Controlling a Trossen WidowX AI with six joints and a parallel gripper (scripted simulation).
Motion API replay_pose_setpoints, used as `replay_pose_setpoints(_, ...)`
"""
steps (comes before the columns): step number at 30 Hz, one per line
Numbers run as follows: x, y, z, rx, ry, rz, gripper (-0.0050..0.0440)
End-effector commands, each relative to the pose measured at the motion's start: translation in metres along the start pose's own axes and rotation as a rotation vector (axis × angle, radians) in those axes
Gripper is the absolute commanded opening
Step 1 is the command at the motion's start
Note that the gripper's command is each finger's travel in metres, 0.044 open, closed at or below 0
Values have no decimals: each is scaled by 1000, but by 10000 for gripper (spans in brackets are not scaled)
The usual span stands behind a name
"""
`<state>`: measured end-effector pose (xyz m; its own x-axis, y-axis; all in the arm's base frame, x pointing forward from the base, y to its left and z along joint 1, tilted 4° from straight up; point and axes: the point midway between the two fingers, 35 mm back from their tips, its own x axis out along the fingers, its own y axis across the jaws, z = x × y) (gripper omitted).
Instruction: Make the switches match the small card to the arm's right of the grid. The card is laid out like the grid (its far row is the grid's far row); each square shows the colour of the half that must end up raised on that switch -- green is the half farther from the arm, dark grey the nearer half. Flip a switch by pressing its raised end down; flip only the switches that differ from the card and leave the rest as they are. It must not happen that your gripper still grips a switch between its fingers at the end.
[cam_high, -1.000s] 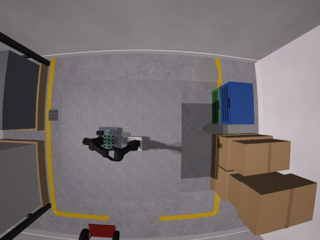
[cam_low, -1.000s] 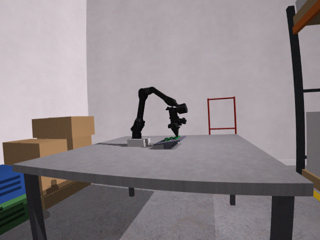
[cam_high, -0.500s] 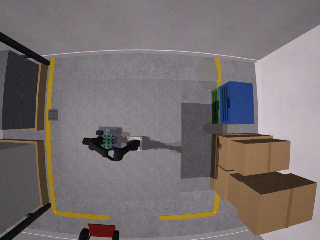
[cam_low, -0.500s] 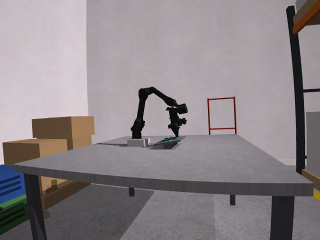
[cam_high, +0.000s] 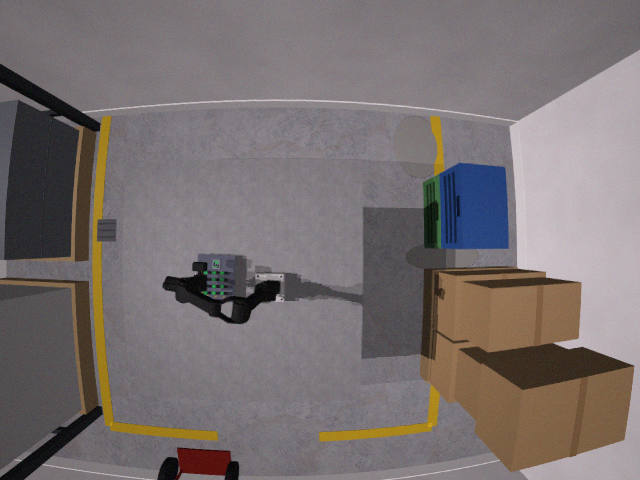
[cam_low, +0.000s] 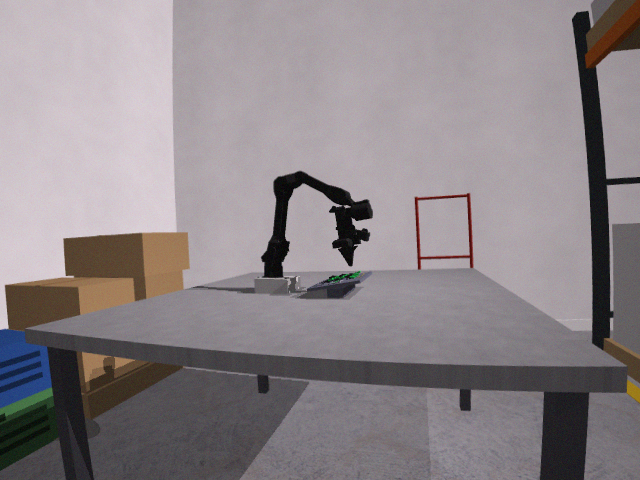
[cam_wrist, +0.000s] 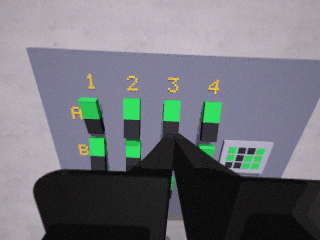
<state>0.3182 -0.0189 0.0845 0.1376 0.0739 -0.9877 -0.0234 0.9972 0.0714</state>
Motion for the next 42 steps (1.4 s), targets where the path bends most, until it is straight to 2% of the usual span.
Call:
replay_pose_setpoints(1, -33, 0, 4, -4, -50, -4, 0)
replay_pose_setpoints(4, -33, -2, 3, -4, -50, -4, 0)
replay_pose_setpoints(9, -32, -34, -14, -4, -50, -4, 0)
replay_pose_setpoints(12, -30, -34, -14, -4, -51, -4, 0)
replay_pose_setpoints(15, -5, -34, -13, -4, -70, -4, 0)
replay_pose_setpoints(17, 3, -34, -13, -4, -76, -4, 0)
replay_pose_setpoints(28, 4, -34, -13, -4, -76, -4, 0)
replay_pose_setpoints(30, 11, -34, -13, -4, -76, -4, 0)
replay_pose_setpoints(42, 23, -34, -12, -4, -76, -4, 0)
